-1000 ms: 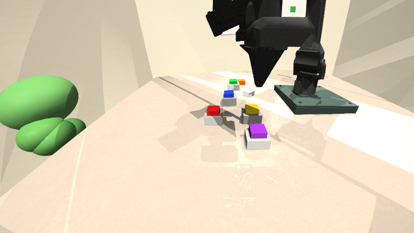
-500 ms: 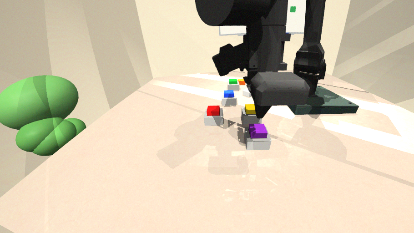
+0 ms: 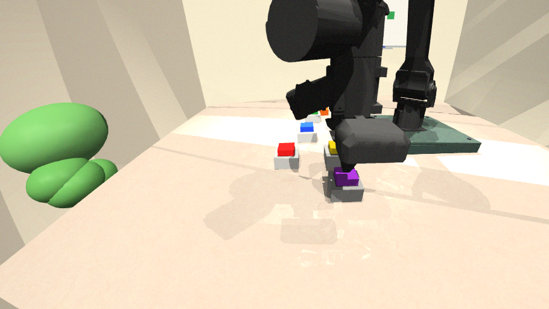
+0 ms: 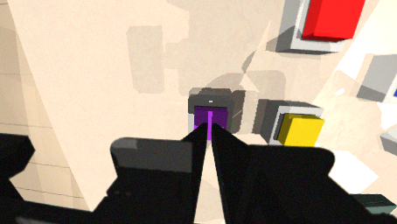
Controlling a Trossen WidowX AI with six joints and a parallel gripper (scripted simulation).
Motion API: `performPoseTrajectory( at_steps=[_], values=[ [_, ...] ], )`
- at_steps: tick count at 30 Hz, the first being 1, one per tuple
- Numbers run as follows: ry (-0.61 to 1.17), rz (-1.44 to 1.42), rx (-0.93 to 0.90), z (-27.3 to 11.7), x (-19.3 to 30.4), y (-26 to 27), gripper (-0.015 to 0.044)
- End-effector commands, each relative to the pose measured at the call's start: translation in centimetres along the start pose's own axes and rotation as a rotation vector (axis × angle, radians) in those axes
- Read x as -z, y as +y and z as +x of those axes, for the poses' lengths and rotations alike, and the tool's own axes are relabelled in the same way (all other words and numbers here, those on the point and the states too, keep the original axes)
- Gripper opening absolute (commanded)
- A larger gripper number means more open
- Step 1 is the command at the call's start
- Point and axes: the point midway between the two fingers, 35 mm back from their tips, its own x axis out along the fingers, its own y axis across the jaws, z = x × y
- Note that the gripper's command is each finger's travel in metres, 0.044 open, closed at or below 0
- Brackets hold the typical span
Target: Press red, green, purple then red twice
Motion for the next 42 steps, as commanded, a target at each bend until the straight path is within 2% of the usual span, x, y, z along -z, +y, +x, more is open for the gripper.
performPoseTrajectory(
  at_steps=[1,24,28,34,39,42],
  values=[
    [0.005,0.003,0.002,0.8,0.1,-0.1,0.002],
    [0.005,0.003,0.002,1.4,0.2,-0.1,0.002],
    [0.005,0.003,0.002,-1.8,0.1,-0.1,0.002],
    [0.005,0.003,0.002,-2.8,0.1,0.0,0.002],
    [0.005,0.003,0.002,-8.0,0.1,-0.1,0.002],
    [0.005,0.003,0.002,-8.2,0.1,-0.1,0.002]
  ],
)
